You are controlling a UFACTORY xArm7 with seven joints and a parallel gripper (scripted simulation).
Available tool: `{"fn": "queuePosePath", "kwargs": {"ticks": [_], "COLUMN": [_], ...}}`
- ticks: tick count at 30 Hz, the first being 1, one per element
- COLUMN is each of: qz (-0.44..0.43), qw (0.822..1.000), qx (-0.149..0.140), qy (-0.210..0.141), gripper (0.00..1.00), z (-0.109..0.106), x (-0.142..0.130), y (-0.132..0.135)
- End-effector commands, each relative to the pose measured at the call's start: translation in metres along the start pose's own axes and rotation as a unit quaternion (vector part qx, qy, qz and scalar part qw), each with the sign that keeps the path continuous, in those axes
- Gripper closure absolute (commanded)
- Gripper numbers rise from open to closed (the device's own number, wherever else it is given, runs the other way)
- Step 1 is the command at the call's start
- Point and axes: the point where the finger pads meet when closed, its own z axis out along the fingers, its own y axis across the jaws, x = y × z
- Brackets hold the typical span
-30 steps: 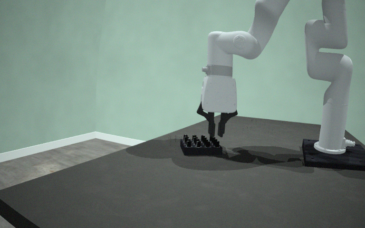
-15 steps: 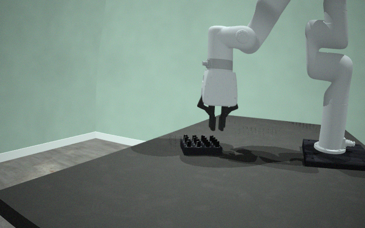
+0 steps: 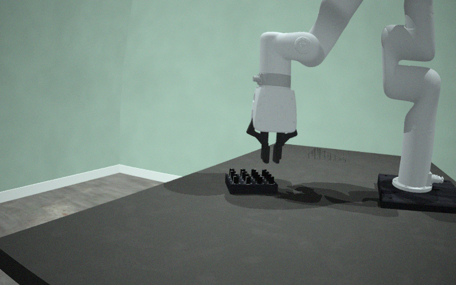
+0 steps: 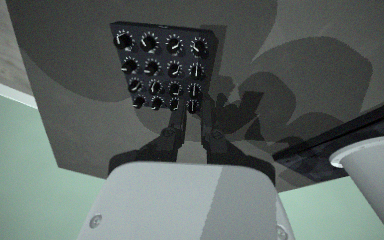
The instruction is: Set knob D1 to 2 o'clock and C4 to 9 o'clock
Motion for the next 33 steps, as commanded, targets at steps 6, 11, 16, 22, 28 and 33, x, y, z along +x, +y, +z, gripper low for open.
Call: {"fn": "queuePosePath", "kwargs": {"ticks": [6, 11, 16, 22, 28, 33], "qz": [-0.094, -0.189, -0.267, -0.343, -0.433, -0.504], "qw": [0.996, 0.982, 0.964, 0.939, 0.901, 0.864], "qx": [0.002, 0.002, 0.003, 0.003, 0.003, 0.004], "qy": [0.0, -0.001, -0.001, -0.001, -0.001, -0.001], "gripper": [0.81, 0.81, 0.81, 0.81, 0.81, 0.81], "z": [-0.005, -0.009, -0.012, -0.015, -0.018, -0.02], "x": [-0.001, -0.001, -0.002, -0.003, -0.003, -0.003], "y": [-0.002, -0.003, -0.003, -0.004, -0.004, -0.004]}}
